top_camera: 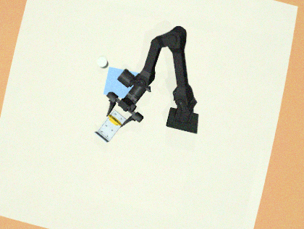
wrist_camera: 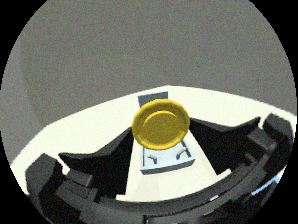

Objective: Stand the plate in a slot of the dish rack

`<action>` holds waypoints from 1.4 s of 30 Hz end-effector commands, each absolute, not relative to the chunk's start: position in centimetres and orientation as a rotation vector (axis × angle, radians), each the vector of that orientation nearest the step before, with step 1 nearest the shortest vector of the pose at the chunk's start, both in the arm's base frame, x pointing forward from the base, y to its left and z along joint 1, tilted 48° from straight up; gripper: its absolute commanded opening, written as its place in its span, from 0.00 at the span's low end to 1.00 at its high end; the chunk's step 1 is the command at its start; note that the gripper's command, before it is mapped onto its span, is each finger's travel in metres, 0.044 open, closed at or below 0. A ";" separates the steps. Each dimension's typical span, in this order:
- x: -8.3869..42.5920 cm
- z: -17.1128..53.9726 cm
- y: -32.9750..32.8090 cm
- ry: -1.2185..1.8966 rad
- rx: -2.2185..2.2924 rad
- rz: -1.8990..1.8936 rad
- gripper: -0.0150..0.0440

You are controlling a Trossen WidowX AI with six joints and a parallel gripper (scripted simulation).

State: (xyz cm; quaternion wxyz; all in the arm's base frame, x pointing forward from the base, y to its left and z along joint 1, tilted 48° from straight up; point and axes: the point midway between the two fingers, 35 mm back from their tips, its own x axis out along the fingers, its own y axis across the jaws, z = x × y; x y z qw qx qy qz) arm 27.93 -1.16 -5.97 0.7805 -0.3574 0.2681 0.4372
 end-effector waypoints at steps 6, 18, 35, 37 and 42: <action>27.9 -6.0 -1.2 0.579 -0.772 0.945 0.88; 28.4 -4.7 0.1 0.584 -0.776 0.948 0.93; 29.5 1.7 7.4 0.645 -0.724 0.935 0.93; 29.3 1.5 7.6 0.709 -0.692 0.920 0.93; 28.9 1.1 8.0 0.867 -0.621 0.869 0.93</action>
